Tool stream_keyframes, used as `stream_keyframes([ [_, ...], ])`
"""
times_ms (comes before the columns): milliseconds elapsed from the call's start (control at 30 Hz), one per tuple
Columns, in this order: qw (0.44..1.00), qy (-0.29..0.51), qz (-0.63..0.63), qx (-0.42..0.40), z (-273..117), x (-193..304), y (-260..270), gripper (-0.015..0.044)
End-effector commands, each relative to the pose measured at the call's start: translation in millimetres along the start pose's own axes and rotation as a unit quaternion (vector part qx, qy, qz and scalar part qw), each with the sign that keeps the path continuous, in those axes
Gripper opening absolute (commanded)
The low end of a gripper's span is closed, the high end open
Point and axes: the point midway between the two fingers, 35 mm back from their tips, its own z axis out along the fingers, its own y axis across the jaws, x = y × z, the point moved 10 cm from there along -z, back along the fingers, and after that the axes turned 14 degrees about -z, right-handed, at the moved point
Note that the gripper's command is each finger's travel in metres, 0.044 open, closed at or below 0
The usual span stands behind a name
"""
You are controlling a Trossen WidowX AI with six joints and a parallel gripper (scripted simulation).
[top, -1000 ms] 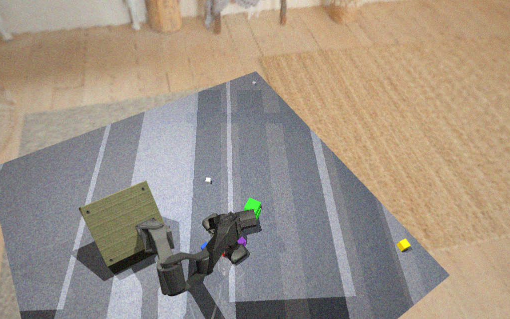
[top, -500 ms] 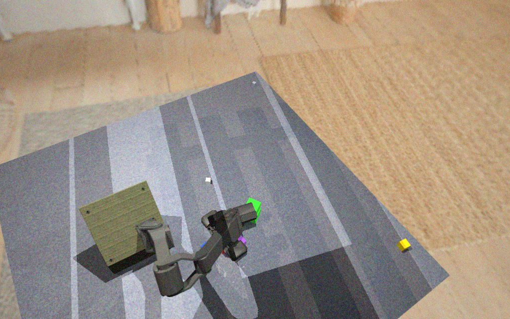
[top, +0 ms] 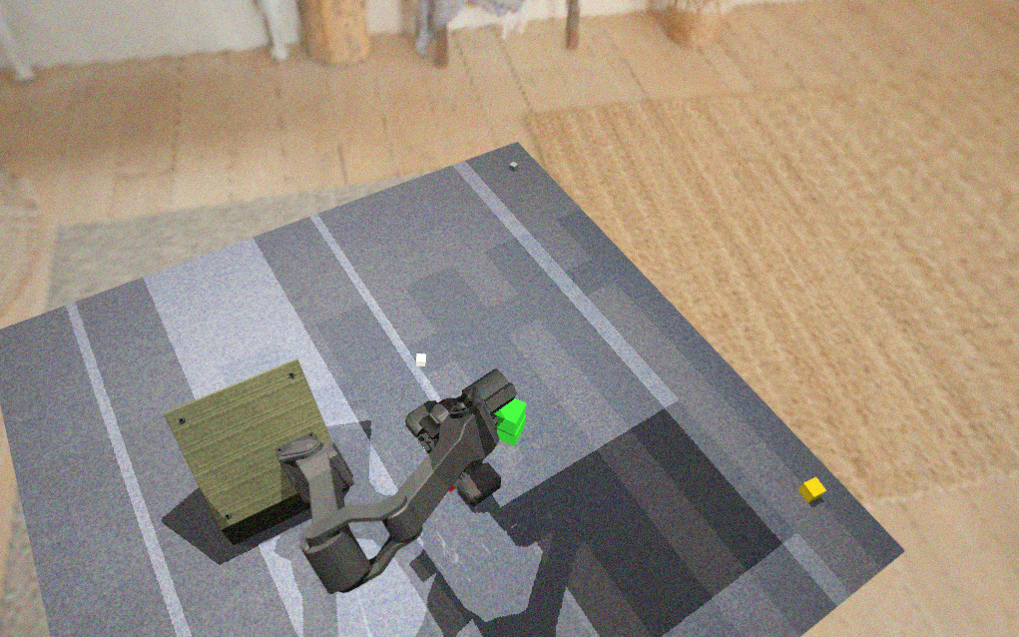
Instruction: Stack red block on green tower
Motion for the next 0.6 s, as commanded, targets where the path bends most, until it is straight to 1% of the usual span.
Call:
stream_keyframes([
  [0,1.0,-0.002,0.001,-0.001,-15,0,0,0.0],
  [133,1.0,-0.002,0.001,-0.001,-32,0,0,0.0],
  [367,1.0,-0.002,0.001,-0.001,-33,-1,-1,0.0],
  [567,1.0,-0.002,-0.002,-0.007,-36,-23,-5,0.0],
])
